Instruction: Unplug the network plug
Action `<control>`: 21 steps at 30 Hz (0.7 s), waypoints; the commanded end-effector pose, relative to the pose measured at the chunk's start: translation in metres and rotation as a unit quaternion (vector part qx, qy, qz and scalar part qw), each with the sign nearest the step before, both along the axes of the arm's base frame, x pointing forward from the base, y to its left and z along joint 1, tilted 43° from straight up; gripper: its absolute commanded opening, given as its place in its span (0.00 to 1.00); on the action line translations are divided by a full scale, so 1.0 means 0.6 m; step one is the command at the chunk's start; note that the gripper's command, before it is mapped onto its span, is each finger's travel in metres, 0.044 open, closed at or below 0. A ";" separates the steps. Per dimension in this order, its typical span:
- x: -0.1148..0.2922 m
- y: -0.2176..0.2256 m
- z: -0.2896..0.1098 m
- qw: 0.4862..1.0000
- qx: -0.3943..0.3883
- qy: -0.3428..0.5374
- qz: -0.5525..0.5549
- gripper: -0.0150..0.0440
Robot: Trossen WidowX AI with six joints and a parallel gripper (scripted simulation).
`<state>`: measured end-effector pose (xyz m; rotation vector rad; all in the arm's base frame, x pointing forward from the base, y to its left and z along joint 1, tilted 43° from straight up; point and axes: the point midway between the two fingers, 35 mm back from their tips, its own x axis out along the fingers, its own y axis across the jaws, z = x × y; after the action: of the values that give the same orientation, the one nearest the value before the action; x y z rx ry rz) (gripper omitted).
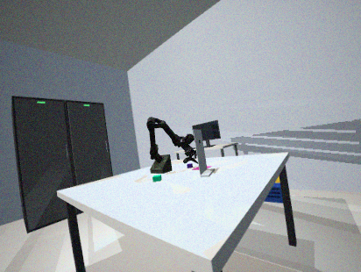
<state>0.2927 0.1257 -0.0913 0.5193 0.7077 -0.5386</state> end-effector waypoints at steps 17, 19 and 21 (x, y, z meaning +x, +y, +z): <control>-0.008 0.031 0.032 1.000 0.001 0.002 -0.003 0.52; -0.009 0.035 0.036 1.000 0.001 0.002 -0.003 0.52; -0.010 0.038 0.040 1.000 0.001 0.002 -0.003 0.52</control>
<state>0.2865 0.1463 -0.0715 0.5171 0.7151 -0.5426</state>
